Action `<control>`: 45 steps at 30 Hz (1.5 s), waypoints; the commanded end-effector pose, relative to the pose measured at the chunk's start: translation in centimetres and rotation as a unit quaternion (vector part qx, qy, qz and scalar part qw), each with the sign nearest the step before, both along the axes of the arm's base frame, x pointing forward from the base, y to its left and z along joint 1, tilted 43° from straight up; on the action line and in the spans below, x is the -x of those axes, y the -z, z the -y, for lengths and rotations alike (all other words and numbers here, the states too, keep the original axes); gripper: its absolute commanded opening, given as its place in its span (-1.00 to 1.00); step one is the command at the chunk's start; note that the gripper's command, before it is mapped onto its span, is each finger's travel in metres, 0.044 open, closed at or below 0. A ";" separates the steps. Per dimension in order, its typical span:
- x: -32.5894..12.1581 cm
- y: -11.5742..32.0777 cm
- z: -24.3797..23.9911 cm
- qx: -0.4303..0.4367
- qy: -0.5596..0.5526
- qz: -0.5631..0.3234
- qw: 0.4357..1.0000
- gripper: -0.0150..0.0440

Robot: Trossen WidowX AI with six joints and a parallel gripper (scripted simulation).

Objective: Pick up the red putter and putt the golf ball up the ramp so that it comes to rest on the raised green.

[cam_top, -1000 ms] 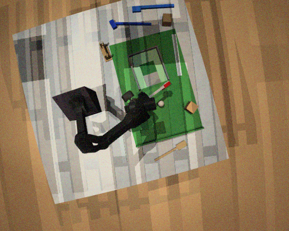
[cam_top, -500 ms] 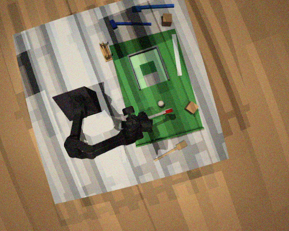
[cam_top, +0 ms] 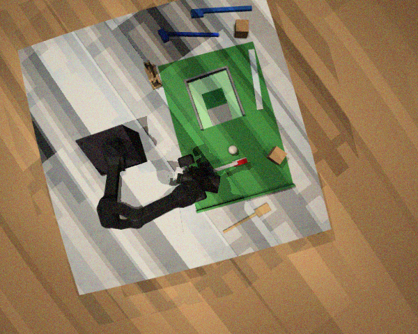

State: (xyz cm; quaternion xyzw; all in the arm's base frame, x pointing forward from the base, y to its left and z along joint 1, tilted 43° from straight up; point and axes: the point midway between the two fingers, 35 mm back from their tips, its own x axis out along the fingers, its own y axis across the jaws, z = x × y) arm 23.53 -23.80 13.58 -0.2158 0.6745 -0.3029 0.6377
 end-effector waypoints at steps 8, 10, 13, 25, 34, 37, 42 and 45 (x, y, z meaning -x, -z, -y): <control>-0.1 1.0 1.1 0.000 -0.004 0.004 1.000 -0.49; -0.1 1.3 1.3 0.000 -0.004 0.004 1.000 -0.49; 0.0 1.6 1.6 0.001 -0.004 0.004 1.000 -0.49; 0.2 1.8 1.8 0.002 0.000 0.002 1.000 -0.49; 0.3 0.1 3.9 0.002 -0.004 0.004 1.000 -0.49; 0.4 -0.1 4.1 0.002 -0.004 0.004 1.000 -0.49; 0.4 0.3 3.8 0.004 0.002 0.003 1.000 -0.49; -0.5 2.7 1.6 -0.002 0.001 0.005 1.000 -0.49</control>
